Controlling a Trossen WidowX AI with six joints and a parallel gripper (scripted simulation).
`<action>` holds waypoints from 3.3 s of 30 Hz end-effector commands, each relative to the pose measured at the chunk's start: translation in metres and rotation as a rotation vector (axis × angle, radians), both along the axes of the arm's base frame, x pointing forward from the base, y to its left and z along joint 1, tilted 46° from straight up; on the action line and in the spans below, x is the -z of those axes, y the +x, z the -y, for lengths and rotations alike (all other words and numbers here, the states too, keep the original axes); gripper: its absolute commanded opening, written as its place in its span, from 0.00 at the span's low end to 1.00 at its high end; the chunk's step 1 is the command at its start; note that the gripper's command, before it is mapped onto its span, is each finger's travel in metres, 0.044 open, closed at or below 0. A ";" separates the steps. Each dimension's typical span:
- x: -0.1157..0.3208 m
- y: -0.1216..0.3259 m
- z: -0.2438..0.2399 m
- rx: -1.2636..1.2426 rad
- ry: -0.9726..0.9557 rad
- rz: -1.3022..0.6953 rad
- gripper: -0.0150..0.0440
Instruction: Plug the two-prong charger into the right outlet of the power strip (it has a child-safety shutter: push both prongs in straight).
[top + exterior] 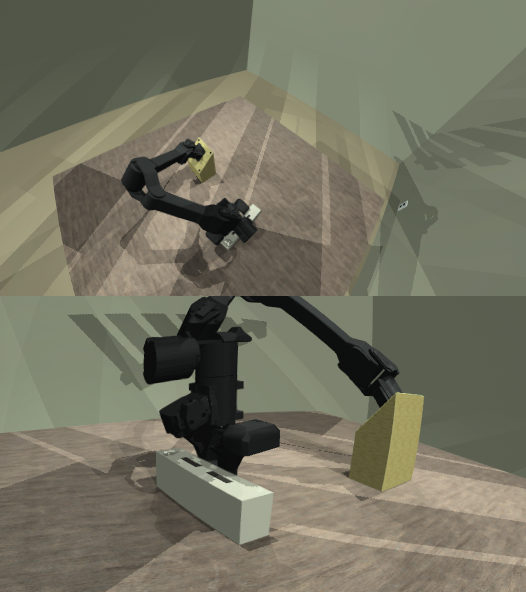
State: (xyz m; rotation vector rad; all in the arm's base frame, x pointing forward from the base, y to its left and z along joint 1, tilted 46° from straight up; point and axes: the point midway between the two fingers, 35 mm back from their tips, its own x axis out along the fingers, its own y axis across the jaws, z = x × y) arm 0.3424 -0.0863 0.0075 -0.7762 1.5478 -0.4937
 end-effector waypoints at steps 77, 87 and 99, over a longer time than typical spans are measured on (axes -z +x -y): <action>0.000 -0.011 0.002 -0.004 0.001 0.026 1.00; 0.000 -0.013 0.002 -0.004 0.001 0.029 1.00; -0.001 -0.024 0.005 -0.004 0.001 0.028 1.00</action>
